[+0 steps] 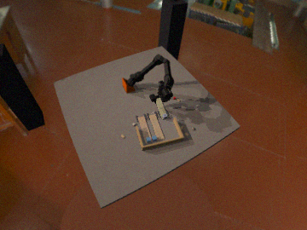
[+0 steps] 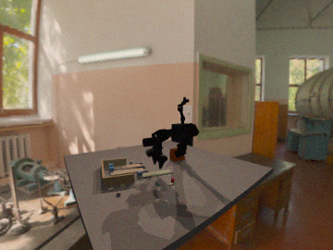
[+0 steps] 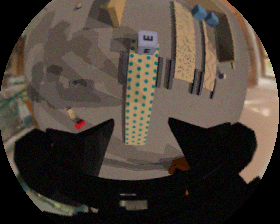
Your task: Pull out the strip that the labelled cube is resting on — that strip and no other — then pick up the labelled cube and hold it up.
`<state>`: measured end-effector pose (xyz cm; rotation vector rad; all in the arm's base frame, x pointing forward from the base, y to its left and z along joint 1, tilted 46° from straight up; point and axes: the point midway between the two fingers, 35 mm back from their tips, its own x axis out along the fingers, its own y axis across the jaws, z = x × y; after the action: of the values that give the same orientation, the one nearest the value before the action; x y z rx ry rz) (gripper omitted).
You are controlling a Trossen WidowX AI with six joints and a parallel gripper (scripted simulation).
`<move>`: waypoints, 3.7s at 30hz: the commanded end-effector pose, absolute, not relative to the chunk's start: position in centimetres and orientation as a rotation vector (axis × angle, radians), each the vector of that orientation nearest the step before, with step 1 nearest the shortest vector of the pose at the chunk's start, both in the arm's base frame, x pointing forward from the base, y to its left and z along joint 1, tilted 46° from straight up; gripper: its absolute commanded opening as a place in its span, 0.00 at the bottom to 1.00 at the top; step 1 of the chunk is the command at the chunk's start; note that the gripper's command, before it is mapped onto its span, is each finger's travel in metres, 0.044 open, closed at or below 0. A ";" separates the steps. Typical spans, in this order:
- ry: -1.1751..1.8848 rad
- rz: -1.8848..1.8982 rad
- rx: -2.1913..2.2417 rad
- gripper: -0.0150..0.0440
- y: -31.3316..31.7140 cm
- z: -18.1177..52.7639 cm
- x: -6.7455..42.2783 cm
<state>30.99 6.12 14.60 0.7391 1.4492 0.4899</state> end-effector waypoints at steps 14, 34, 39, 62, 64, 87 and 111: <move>1.444 0.495 0.739 1.00 4.3 14.6 37.2; 1.441 0.495 0.737 0.91 2.5 14.7 43.4; 1.441 0.495 0.737 0.69 3.0 14.2 43.5; 1.440 0.496 0.738 0.68 5.6 11.6 43.8; 1.440 0.496 0.738 0.68 5.9 11.4 43.8; 1.441 0.495 0.731 0.25 5.3 11.4 42.9; 1.446 0.490 0.738 0.25 1.6 11.7 35.0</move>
<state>35.91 1.94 11.92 0.7450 1.4493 0.4945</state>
